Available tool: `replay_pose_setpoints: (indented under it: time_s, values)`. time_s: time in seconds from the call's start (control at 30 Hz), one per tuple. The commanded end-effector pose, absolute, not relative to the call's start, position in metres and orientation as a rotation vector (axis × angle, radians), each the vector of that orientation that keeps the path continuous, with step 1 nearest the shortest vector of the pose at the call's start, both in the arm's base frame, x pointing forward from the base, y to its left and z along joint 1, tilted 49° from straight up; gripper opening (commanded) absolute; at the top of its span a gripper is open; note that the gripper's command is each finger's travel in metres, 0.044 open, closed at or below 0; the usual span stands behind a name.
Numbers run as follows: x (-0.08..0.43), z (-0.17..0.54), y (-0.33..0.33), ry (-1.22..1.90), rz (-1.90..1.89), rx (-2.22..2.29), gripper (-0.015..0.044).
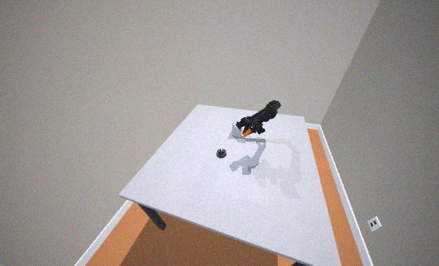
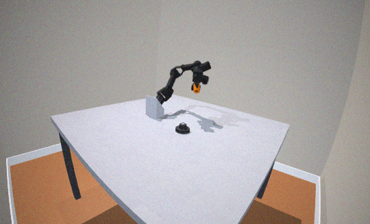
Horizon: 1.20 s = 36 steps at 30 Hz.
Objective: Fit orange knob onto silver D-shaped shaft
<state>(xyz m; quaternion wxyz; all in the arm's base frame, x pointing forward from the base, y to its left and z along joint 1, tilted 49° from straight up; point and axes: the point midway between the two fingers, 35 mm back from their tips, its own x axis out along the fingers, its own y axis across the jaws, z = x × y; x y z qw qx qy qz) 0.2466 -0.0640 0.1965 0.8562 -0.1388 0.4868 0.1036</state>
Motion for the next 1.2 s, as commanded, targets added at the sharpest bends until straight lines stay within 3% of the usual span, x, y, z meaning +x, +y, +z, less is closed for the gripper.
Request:
replay_pose_setpoints:
  time_s: [0.0, 1.17]
  values:
    - [0.250, 0.193, -0.061, 1.030, 0.299, -0.248, 0.0000]
    - [0.267, 0.142, -0.028, 1.090, 0.965, 0.139, 0.0000]
